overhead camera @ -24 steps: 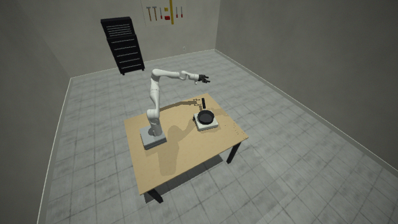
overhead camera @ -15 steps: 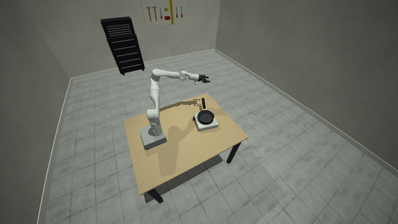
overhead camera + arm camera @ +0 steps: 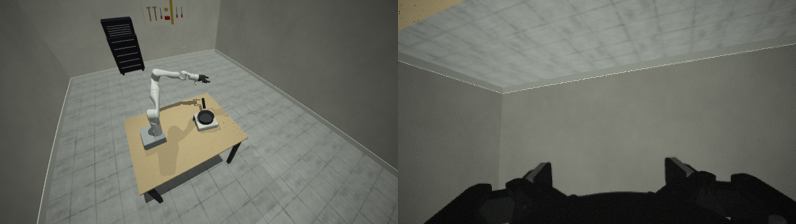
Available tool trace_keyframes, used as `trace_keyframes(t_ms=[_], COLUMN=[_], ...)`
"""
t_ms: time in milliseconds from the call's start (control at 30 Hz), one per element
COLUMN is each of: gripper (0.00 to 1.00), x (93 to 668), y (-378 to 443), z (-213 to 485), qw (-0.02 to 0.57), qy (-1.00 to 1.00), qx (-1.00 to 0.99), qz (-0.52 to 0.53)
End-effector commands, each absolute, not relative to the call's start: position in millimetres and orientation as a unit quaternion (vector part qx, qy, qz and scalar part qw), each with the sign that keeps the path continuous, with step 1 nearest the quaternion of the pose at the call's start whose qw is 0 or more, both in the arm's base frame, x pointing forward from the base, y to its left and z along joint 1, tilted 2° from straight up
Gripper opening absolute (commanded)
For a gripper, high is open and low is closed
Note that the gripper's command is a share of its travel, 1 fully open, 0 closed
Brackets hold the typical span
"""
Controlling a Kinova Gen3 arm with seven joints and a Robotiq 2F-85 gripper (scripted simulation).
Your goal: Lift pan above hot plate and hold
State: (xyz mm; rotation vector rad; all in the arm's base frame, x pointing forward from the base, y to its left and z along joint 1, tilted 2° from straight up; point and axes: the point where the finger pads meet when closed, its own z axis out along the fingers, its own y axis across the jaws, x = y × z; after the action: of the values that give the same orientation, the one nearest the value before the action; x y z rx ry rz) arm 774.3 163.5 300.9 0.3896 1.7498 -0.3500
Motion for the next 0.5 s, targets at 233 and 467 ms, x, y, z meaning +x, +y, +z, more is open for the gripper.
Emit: trace_keyframes(t_ms=[233, 467], gripper=[1.00, 1.00], x=[766.5, 756.2], y=[155.3, 145.6], z=[293.7, 281.8], qw=[0.591, 0.562], qy=[0.763, 0.766], qx=[0.219, 0.280], qz=[-0.145, -0.137])
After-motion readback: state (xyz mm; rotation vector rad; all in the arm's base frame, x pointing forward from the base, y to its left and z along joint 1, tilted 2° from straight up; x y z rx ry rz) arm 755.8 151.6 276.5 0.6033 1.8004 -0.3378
